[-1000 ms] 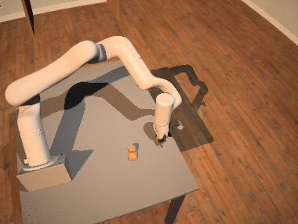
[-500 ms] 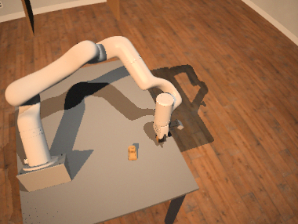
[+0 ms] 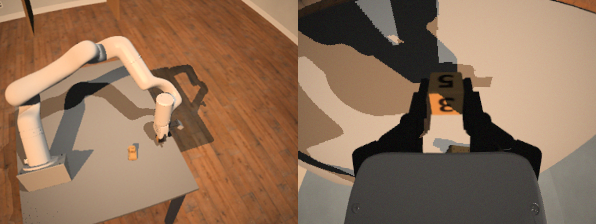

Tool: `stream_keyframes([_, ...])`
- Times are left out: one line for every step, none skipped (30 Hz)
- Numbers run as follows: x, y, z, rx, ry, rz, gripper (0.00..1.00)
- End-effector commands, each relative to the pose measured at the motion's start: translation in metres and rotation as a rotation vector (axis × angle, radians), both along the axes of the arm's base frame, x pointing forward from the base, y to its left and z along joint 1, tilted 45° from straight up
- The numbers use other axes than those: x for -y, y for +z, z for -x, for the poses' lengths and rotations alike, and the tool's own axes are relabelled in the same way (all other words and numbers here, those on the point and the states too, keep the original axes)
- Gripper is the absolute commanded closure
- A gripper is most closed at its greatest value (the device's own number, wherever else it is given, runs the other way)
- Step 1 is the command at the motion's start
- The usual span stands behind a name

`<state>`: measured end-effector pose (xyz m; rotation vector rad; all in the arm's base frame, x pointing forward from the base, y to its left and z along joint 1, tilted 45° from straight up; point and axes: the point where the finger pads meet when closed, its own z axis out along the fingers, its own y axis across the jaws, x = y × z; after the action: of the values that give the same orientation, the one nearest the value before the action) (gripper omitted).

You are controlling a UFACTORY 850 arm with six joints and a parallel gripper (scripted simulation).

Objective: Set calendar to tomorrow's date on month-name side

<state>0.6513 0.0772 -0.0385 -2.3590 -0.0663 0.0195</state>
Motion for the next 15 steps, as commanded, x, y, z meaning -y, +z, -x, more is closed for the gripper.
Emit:
stream_keyframes([0.0005,0.0006,-0.0009,0.002,-0.001,0.0,0.73])
stream_keyframes([0.0004,0.0005,-0.0009,0.002,-0.001,0.0,0.73])
stream_keyframes([0.0003,0.0004,-0.0009,0.002,-0.001,0.0,0.73])
stream_keyframes([0.0002,0.0002,-0.0009,0.002,-0.001,0.0,0.73])
stream_keyframes([0.0,0.0001,-0.0009,0.002,-0.001,0.0,0.73])
stream_keyframes([0.0,0.0001,-0.0009,0.002,-0.001,0.0,0.73])
stream_keyframes([0.0,0.0001,-0.0009,0.002,-0.001,0.0,0.73])
stream_keyframes([-0.0002,-0.0001,-0.0009,0.002,-0.001,0.0,0.73])
stream_keyframes([-0.0004,-0.0003,-0.0008,0.002,-0.001,0.0,0.73])
stream_keyframes([-0.0006,-0.0005,-0.0008,0.002,-0.001,0.0,0.73])
stream_keyframes([-0.0008,-0.0007,-0.0008,0.002,-0.001,0.0,0.73])
stream_keyframes([-0.001,-0.0009,-0.0008,0.002,-0.001,0.0,0.73])
stream_keyframes([-0.0011,-0.0011,-0.0008,0.002,-0.001,0.0,0.73])
stream_keyframes([-0.0013,-0.0012,-0.0008,0.002,-0.001,0.0,0.73])
stream_keyframes([-0.0014,-0.0014,-0.0008,0.002,-0.001,0.0,0.73])
